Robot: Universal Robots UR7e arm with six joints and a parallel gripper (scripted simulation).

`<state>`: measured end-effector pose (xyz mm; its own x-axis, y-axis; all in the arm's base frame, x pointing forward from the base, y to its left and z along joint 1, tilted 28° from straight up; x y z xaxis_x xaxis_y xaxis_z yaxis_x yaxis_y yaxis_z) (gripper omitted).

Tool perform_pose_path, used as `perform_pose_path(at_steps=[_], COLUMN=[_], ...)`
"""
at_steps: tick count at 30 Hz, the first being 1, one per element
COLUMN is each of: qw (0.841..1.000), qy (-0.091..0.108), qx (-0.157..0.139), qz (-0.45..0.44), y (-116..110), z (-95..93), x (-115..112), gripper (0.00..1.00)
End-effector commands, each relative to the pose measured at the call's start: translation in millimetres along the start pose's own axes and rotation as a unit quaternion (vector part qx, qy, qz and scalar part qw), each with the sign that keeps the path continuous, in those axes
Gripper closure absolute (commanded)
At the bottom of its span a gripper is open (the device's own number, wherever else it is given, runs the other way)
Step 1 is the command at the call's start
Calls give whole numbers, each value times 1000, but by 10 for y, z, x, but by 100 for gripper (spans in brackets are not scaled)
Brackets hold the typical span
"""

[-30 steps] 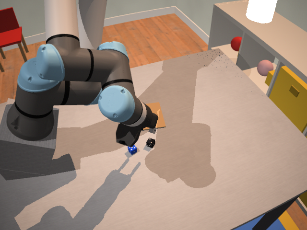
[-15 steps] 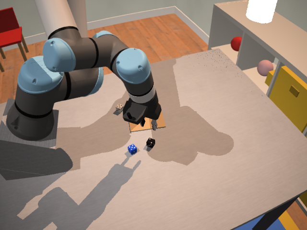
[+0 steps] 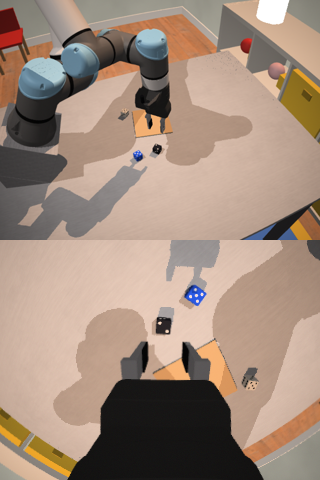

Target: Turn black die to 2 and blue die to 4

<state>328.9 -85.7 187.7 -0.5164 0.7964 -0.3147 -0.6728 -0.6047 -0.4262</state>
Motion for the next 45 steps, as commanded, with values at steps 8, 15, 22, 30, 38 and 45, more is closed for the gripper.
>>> perform_pose_path(at_steps=[8,15,22,30,38,45], qw=[999,998,998,998,998,998], qy=[10,13,15,15,15,15], qx=[47,56,59,59,59,59], qz=[-1,-1,-1,-1,-1,5], y=[-107,-132,-143,-143,-143,-142], z=[16,20,21,21,21,20], x=[11,12,12,12,12,9], gripper=[21,21,21,0,0,0])
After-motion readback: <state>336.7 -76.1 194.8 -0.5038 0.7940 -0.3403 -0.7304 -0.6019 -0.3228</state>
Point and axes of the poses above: the point where the finger pads meet when closed, its own z axis back along the fingers, its own x axis across the jaws, y = z × x, the point moved 6 cm from there along z, back along the fingers, and after that the axes turned 11 degrees about -z, right-handed, at the moved point
